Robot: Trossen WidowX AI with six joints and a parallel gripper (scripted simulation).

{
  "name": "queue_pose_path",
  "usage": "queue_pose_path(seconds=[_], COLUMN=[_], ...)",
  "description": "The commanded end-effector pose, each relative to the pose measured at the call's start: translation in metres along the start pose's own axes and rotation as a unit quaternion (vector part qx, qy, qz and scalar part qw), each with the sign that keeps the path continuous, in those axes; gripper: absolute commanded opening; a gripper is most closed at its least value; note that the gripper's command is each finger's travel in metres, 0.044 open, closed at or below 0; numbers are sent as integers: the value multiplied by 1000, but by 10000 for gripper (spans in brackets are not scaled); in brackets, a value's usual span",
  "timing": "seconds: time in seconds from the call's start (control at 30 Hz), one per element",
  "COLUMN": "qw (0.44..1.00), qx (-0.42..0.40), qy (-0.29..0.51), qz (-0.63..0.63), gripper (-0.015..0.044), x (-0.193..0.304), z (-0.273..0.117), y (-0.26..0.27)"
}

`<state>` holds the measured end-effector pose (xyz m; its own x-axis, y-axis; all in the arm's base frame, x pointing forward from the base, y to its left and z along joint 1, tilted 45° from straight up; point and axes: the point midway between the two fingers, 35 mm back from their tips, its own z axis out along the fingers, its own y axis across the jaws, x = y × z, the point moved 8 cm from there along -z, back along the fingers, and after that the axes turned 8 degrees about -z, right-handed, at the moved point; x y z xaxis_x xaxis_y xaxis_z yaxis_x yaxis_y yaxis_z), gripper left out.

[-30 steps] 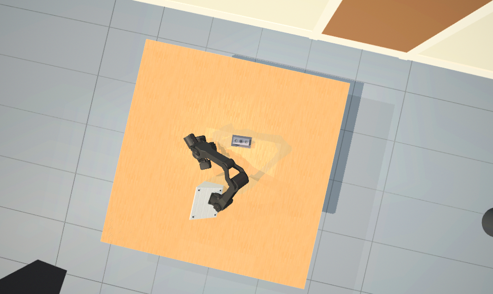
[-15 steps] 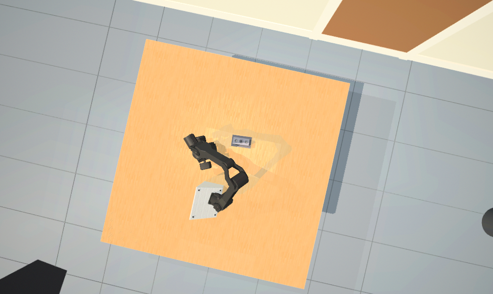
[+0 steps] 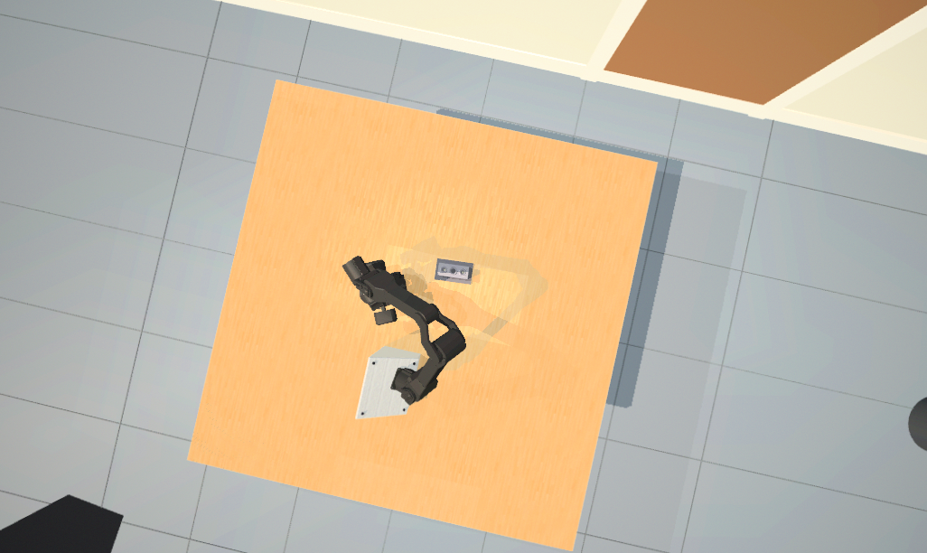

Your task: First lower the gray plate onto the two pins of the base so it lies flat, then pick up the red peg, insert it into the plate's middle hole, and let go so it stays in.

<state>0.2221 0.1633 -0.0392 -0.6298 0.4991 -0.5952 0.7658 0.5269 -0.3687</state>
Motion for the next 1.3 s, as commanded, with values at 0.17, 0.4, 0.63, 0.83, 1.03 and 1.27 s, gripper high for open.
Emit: queue_pose_path(seconds=[0.17,0.4,0.63,0.83,1.03,1.27], qw=[1000,1000,1000,1000,1000,1000], qx=[-5,-5,-5,-2,-6,-10], qy=[3,4,4,4,9,14], qz=[3,3,3,-2,-3,1], gripper=[0,0,0,0,0,0], x=[0,0,1,-5,-20,-37], z=[-29,-51,-74,-61,-62,-63], y=[4,5,6,8,10,13])
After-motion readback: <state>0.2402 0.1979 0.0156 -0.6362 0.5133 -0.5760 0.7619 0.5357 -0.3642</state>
